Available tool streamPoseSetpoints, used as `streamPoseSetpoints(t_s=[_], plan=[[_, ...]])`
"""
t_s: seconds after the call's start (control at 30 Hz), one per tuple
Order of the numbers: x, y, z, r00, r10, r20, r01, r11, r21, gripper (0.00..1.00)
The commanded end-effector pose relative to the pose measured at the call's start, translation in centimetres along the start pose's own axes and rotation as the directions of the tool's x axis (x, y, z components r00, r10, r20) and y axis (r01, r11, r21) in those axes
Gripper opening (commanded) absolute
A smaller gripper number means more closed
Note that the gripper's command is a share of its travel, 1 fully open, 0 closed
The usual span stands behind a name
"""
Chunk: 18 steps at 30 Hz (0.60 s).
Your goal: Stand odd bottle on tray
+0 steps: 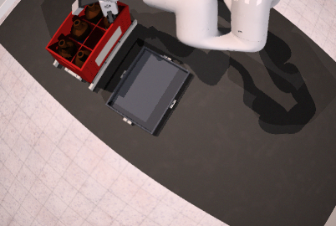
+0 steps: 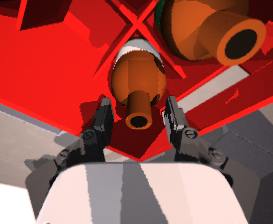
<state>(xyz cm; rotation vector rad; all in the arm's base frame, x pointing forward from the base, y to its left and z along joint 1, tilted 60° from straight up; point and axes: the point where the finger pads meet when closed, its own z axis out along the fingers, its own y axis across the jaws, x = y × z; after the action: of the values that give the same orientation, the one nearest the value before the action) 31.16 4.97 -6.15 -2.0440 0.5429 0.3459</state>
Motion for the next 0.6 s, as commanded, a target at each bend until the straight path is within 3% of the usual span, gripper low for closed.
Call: streamPoseSetpoints(t_s=[0.0,0.13,0.17,0.57], plan=[[0.10,-0.02,-0.09,1.000,-0.001,-0.003,0.001,1.000,0.000,0.65],[0.10,-0.02,-0.09,1.000,-0.001,-0.003,0.001,1.000,0.000,0.65],[0.10,-0.02,-0.09,1.000,-0.001,-0.003,0.001,1.000,0.000,0.00],[0.10,-0.02,-0.09,1.000,-0.001,-0.003,0.001,1.000,0.000,0.00]])
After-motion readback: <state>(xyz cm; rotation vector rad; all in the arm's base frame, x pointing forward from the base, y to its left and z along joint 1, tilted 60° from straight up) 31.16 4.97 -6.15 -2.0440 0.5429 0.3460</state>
